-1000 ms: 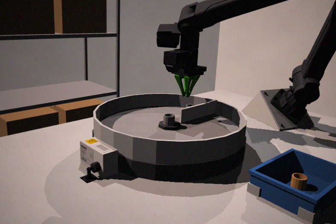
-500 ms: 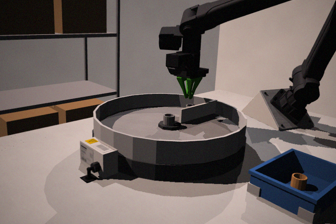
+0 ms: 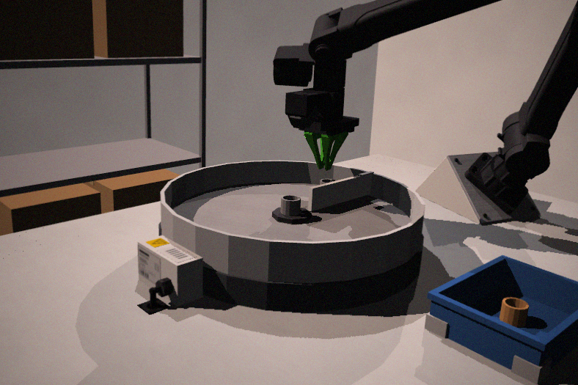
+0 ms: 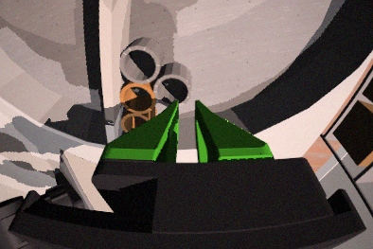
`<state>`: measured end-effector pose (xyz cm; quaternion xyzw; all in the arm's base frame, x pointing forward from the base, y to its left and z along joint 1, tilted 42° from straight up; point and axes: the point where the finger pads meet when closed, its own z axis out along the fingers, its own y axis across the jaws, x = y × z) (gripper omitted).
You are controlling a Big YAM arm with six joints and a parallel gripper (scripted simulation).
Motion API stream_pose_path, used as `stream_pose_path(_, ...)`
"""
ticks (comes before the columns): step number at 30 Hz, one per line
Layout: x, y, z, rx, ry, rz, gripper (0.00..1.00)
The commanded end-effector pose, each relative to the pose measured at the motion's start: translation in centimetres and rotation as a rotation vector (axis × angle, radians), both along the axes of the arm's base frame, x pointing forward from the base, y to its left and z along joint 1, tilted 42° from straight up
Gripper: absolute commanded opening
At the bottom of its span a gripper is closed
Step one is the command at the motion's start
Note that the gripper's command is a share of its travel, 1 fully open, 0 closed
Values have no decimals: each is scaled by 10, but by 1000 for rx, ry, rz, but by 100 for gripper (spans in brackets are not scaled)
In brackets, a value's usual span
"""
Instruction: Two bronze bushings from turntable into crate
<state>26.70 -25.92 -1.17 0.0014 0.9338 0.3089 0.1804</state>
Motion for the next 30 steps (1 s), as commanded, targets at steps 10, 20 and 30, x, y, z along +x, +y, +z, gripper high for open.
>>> stream_pose_path(10, -4, -8, 7, -26, -11, -23, 13)
stream_pose_path(20, 1, -21, 17, -43, -23, -22, 13)
stream_pose_path(30, 2, -20, 17, -43, -23, -19, 13)
